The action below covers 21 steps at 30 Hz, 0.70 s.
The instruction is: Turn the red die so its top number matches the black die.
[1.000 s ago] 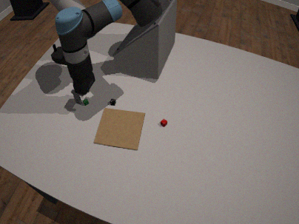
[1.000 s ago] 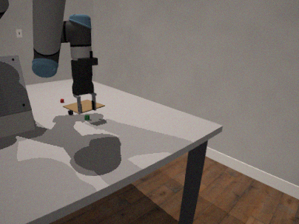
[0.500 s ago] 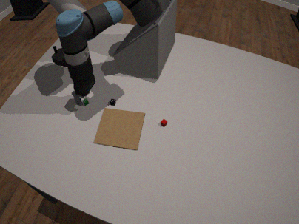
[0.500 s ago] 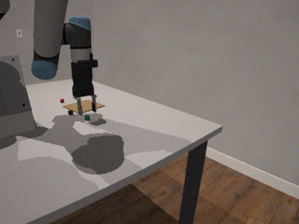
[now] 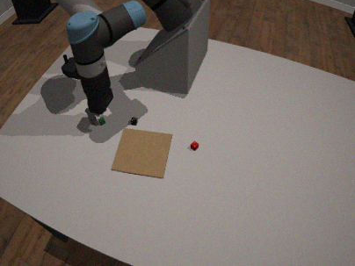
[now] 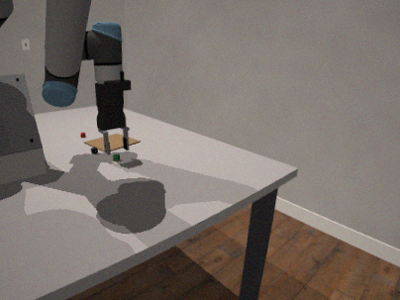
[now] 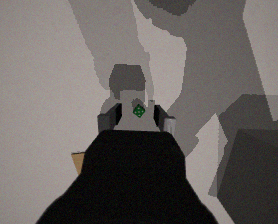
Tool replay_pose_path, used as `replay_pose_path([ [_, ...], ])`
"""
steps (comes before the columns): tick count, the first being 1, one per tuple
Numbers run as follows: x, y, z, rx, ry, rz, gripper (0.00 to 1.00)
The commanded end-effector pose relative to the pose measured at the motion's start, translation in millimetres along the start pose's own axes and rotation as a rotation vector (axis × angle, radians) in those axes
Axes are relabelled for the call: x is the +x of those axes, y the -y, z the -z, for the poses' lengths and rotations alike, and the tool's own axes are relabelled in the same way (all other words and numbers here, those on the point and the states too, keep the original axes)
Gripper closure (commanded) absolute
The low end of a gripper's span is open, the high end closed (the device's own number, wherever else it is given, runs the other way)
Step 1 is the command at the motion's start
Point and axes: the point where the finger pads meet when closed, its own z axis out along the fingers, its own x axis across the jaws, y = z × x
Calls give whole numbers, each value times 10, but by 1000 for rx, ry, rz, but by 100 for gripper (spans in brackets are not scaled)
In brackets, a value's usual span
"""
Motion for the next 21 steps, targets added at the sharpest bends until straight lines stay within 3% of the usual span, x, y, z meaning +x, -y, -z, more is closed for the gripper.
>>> replay_pose_path([
  [1,-2,1,3,0,1,0,0],
  [21,9,-32,3,0,1,0,0],
])
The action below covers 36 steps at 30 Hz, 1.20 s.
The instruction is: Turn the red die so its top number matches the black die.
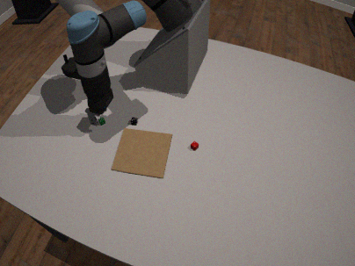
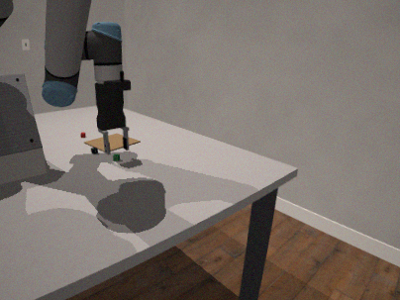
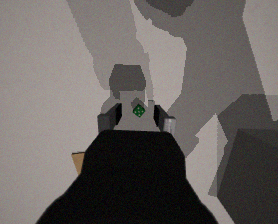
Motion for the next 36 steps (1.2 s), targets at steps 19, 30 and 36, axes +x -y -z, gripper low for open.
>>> replay_pose_path([
  [19,267,-801,2,0,1,0,0],
  [30,314,-942,2,0,1,0,0],
  [36,314,-942,2,0,1,0,0],
])
